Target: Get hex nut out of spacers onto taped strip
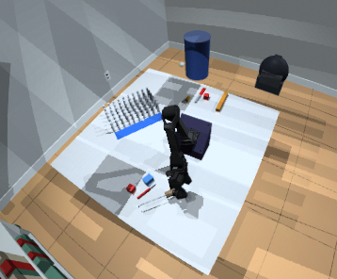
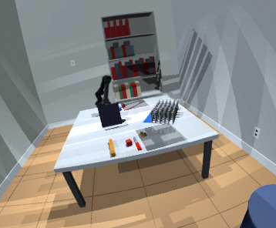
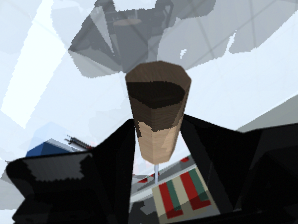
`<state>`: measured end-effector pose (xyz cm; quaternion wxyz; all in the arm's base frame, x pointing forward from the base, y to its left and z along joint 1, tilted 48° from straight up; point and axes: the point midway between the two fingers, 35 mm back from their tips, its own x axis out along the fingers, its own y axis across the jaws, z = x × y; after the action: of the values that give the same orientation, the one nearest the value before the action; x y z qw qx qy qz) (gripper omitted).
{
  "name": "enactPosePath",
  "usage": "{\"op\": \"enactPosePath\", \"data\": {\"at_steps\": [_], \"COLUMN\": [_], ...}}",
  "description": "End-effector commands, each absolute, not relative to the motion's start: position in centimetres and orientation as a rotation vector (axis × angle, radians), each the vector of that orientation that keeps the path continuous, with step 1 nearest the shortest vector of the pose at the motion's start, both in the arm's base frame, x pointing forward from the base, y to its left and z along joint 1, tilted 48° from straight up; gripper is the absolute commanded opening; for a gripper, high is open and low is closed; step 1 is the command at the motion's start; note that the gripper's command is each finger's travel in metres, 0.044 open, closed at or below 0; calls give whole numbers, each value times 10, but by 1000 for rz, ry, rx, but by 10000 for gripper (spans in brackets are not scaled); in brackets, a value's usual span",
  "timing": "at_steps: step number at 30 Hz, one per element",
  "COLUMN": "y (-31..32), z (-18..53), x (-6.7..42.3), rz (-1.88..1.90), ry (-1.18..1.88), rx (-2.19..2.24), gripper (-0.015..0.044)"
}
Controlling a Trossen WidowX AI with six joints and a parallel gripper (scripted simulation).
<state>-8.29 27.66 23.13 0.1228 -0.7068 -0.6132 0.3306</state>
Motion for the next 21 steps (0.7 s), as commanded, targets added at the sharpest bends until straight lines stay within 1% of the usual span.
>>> {"op": "enactPosePath", "data": {"at_steps": [1,21], "y": [279,289], "z": [228,217], "x": [-83,-80], "rz": [963,955], "ry": [-1797,-1800], "rx": [-2062,-2061], "gripper": [0,0]}}
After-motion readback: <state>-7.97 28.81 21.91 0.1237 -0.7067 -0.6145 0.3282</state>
